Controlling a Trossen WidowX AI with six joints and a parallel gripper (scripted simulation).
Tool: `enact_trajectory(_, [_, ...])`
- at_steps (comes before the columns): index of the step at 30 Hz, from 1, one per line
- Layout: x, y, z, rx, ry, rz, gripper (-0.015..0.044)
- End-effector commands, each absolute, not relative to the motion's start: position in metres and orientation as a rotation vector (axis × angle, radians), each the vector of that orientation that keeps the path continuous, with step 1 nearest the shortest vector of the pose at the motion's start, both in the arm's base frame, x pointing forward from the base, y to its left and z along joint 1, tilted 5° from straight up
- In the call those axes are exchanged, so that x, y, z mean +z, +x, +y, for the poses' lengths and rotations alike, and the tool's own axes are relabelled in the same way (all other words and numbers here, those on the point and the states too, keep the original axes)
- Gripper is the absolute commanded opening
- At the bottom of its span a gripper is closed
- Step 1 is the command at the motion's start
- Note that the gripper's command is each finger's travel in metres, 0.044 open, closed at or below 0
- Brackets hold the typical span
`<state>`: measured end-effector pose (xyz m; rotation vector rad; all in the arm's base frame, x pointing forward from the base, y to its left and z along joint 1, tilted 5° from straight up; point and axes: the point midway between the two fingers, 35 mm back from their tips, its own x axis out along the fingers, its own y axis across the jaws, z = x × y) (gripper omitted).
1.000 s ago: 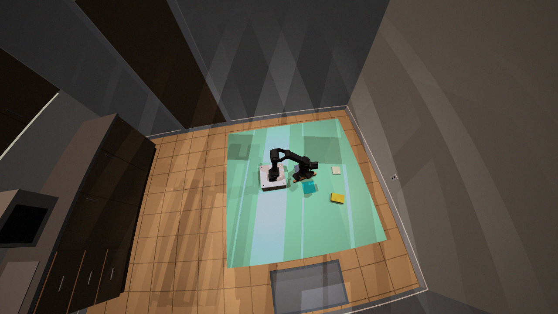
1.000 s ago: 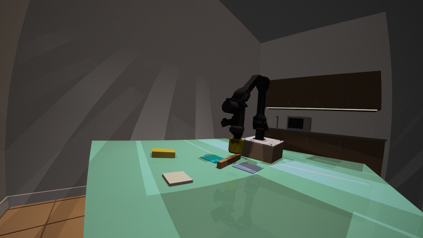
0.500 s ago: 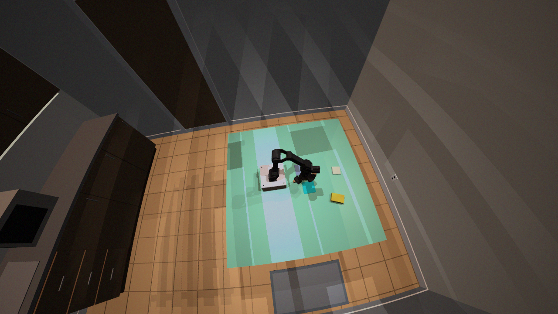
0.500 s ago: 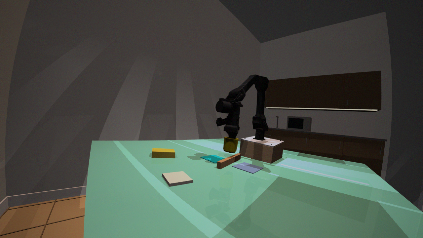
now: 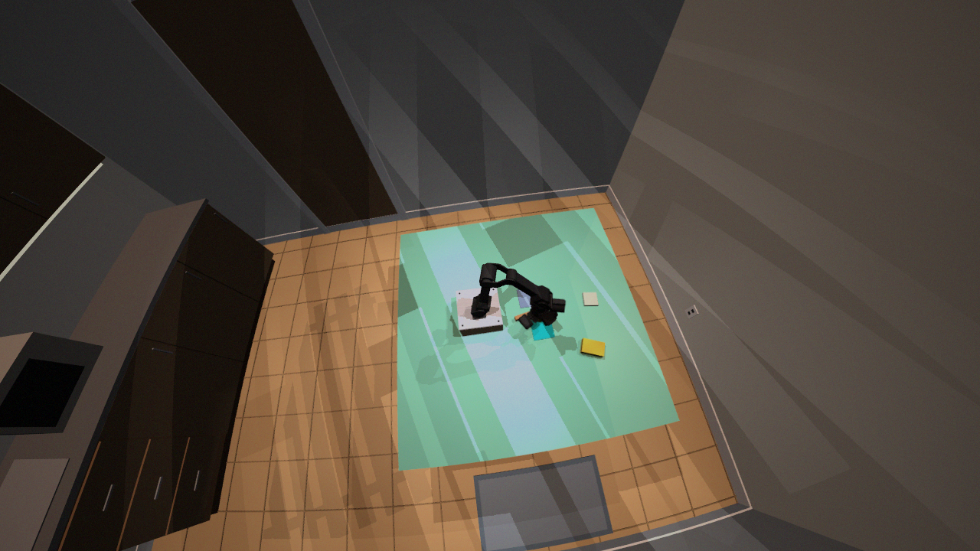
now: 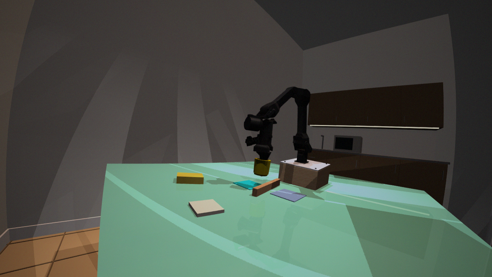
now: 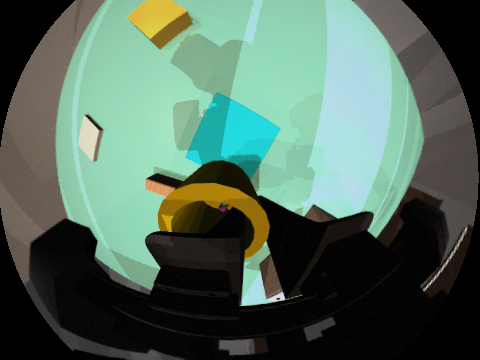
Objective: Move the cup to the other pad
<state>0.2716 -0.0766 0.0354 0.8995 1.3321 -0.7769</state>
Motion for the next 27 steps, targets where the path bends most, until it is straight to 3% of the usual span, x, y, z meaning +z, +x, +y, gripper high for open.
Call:
enact_trajectory(1, [0.037,0.274,-0.084,-0.772,0.900,1.330,0.0000])
enact_trajectory(27, [0.028,0.281,-0.125,-0.774,0.897,1.328,0.0000])
